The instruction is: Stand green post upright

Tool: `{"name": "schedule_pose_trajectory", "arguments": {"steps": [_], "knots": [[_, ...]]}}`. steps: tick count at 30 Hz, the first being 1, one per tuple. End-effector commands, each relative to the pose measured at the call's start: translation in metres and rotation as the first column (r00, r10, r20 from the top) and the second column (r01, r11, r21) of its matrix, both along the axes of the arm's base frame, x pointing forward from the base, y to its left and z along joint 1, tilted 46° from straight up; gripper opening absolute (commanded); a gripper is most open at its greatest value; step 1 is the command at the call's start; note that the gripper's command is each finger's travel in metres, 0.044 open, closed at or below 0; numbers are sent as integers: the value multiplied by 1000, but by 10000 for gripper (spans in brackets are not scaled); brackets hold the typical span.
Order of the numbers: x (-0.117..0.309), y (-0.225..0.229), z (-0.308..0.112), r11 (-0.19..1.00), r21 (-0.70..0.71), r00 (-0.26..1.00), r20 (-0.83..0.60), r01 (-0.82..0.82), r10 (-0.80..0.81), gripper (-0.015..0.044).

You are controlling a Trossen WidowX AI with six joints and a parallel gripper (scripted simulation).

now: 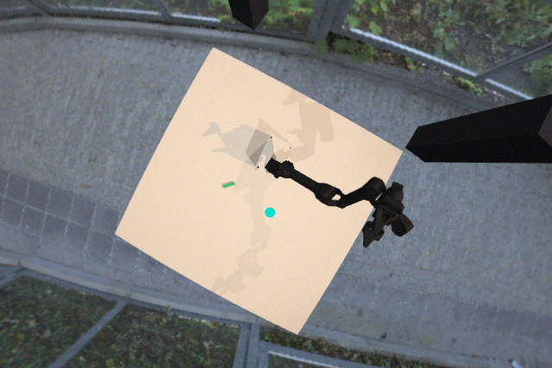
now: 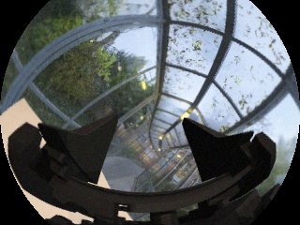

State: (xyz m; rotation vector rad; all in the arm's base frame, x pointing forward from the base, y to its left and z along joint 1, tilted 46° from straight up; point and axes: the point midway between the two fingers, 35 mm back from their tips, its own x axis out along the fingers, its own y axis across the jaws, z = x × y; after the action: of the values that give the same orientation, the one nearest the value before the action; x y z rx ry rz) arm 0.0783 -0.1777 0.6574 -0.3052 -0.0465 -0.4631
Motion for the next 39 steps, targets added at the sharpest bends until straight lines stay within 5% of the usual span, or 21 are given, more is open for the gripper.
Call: {"name": "schedule_pose_trajectory", "arguments": {"steps": [1, 7, 24, 39], "knots": [[0, -1, 0, 1000, 1, 1000, 1, -1, 1, 374], [-5, -26, -2, 997, 53, 997, 71, -47, 44, 233], [4, -151, -46, 934, 300, 943, 319, -195, 95, 233], [56, -252, -141, 792, 561, 923, 386, -240, 6, 233]]}}
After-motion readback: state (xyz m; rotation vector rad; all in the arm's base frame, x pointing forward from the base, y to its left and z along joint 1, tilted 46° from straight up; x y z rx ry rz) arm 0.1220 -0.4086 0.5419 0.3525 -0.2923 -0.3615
